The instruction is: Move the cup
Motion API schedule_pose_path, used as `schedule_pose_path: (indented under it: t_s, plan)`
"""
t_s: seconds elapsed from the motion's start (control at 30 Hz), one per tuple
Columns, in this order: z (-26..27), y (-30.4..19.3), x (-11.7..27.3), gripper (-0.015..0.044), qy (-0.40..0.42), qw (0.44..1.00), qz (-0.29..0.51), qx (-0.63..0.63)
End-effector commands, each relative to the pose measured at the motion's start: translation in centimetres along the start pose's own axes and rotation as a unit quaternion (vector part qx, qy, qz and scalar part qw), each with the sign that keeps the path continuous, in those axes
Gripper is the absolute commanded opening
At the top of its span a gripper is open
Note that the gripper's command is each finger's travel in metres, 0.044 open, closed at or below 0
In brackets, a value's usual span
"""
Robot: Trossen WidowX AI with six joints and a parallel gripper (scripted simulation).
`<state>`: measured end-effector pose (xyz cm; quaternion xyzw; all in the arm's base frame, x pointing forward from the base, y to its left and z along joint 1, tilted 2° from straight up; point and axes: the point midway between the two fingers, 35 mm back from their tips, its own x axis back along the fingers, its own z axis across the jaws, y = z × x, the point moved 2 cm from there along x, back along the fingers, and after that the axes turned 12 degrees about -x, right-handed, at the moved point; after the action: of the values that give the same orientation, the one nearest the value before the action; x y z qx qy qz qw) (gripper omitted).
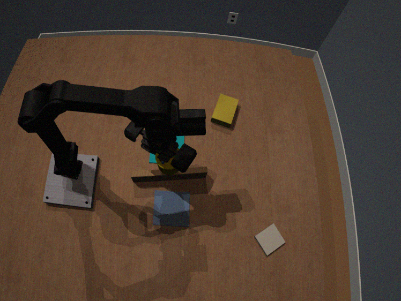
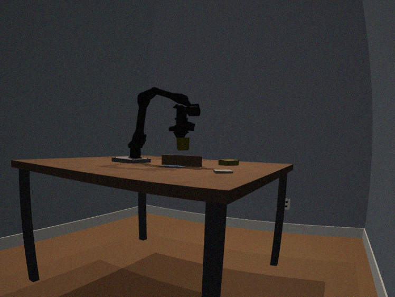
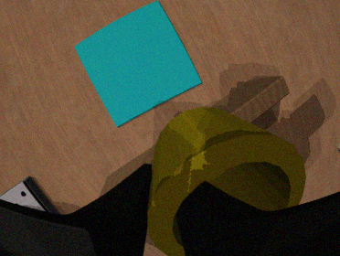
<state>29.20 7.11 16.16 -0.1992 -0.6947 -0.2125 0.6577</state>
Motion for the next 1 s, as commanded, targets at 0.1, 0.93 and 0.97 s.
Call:
schedule_pose_path:
  t_s: [0.1,0.93,0.97]
  plan:
    - [1.3,1.0,0.0,0.0000,-0.001,1.000,0.002,-0.001]
    - [5.4,4.4,0.1,0.0000,0.001,1.000,0.000,-0.001]
    - [5.6,4.6,0.1,0.0000,0.001,1.000,0.000,-0.001]
